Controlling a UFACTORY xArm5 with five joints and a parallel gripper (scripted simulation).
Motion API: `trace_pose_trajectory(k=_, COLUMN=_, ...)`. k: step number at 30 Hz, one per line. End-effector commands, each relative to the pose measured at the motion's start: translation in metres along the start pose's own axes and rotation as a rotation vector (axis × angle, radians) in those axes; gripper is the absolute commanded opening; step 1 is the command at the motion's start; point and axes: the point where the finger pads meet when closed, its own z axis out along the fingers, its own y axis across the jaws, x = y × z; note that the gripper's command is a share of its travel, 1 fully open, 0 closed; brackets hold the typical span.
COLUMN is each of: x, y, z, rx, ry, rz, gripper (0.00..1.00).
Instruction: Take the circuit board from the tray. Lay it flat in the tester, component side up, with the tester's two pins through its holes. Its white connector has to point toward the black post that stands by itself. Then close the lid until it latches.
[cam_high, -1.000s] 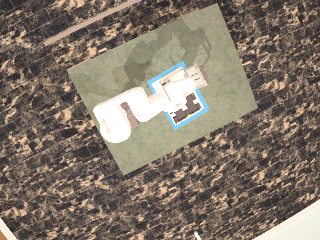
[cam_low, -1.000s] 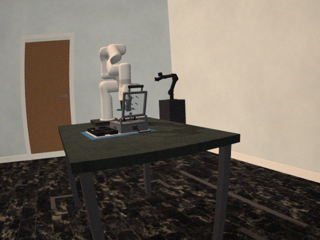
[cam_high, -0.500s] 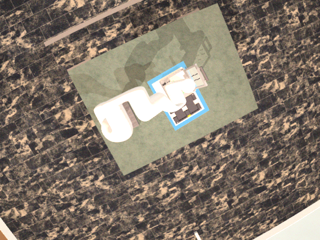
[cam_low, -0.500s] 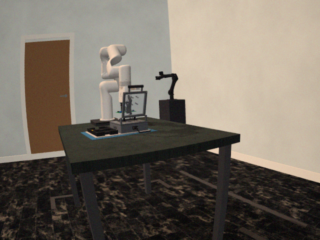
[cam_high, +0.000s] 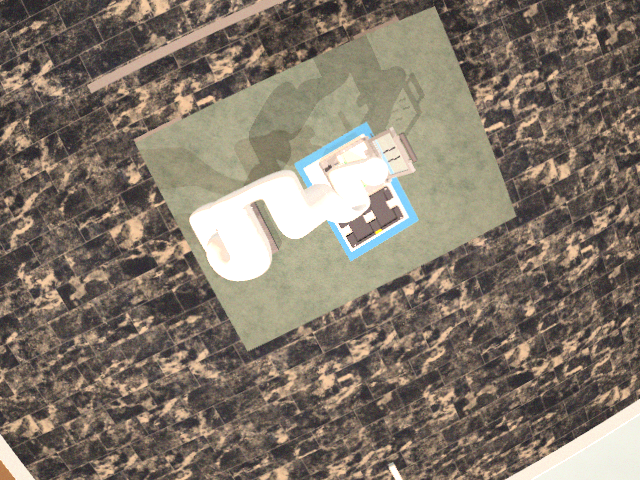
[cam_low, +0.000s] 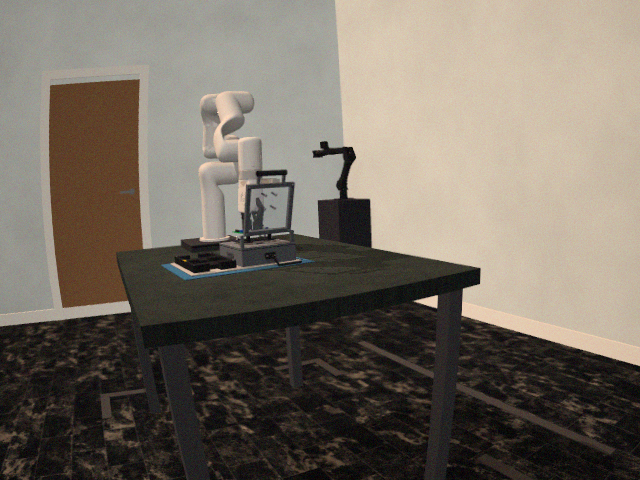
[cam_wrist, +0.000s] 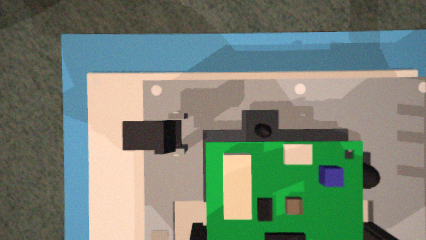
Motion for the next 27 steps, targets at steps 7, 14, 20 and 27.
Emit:
trace_pose_trajectory(k=7, x=0.0001, y=0.0015, z=0.0079, rx=-0.004, ry=0.000, rz=0.000, gripper=0.79)
trace_pose_trajectory(k=14, x=0.0001, y=0.0015, z=0.0084, rx=-0.004, ry=0.000, rz=0.000, gripper=0.79)
trace_pose_trajectory(k=20, x=0.0001, y=0.0015, z=0.0084, rx=-0.004, ry=0.000, rz=0.000, gripper=0.79)
trace_pose_trajectory(k=27, x=0.0001, y=0.0015, z=0.0084, rx=-0.004, ry=0.000, rz=0.000, gripper=0.79)
